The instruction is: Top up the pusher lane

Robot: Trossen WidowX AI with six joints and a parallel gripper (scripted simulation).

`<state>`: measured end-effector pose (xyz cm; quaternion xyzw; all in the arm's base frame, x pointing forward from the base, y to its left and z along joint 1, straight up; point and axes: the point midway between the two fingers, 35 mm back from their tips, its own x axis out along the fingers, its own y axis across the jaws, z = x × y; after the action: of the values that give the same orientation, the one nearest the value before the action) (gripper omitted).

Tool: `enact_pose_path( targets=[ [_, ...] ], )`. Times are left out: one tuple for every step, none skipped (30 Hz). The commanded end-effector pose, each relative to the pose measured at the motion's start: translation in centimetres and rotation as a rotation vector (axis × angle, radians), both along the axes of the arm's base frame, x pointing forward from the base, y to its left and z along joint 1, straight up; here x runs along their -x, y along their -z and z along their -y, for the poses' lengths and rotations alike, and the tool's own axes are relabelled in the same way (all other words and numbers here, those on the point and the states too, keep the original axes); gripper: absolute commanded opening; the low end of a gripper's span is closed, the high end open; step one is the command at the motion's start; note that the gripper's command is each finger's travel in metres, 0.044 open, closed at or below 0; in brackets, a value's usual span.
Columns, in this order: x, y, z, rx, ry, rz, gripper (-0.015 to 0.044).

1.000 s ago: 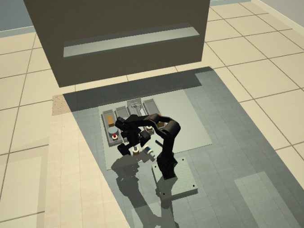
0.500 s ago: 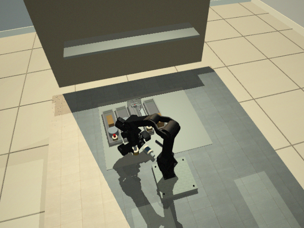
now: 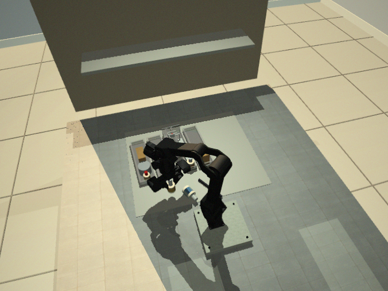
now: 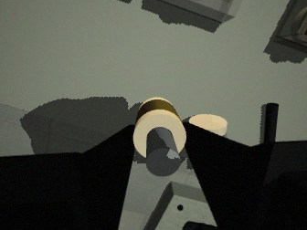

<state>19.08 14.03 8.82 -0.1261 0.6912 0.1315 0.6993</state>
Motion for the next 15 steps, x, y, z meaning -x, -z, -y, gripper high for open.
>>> enact_pose_path(
  targets=[
    [-0.1, -2.7, 0.0, -0.003, 0.0, 0.013, 0.0],
    [-0.1, -3.3, 0.0, -0.003, 0.0, 0.013, 0.0],
    [0.0, -3.8, 0.0, -0.003, 0.0, 0.013, 0.0],
    [0.0, -4.3, 0.0, -0.003, 0.0, 0.013, 0.0],
    [0.1, -4.8, 0.1, -0.003, 0.001, 0.013, 0.0],
    [0.2, -5.3, 0.1, -0.003, 0.001, 0.013, 0.0],
    [0.3, -5.7, 0.1, -0.002, 0.002, 0.012, 0.0],
    [0.3, -6.0, 0.2, -0.002, 0.002, 0.012, 0.0],
    [0.3, -6.1, 0.2, -0.002, 0.002, 0.012, 0.0],
    [0.3, -6.1, 0.2, -0.002, 0.002, 0.012, 0.0],
    [0.3, -6.1, 0.2, -0.002, 0.002, 0.012, 0.0],
    [0.3, -6.1, 0.2, -0.002, 0.002, 0.012, 0.0],
    [0.3, -6.1, 0.2, -0.002, 0.003, 0.012, 0.0],
    [0.1, -6.0, 0.3, -0.002, 0.008, 0.012, 0.0],
    [-0.2, -5.9, 0.5, -0.002, 0.015, 0.012, 0.0]
  ],
)
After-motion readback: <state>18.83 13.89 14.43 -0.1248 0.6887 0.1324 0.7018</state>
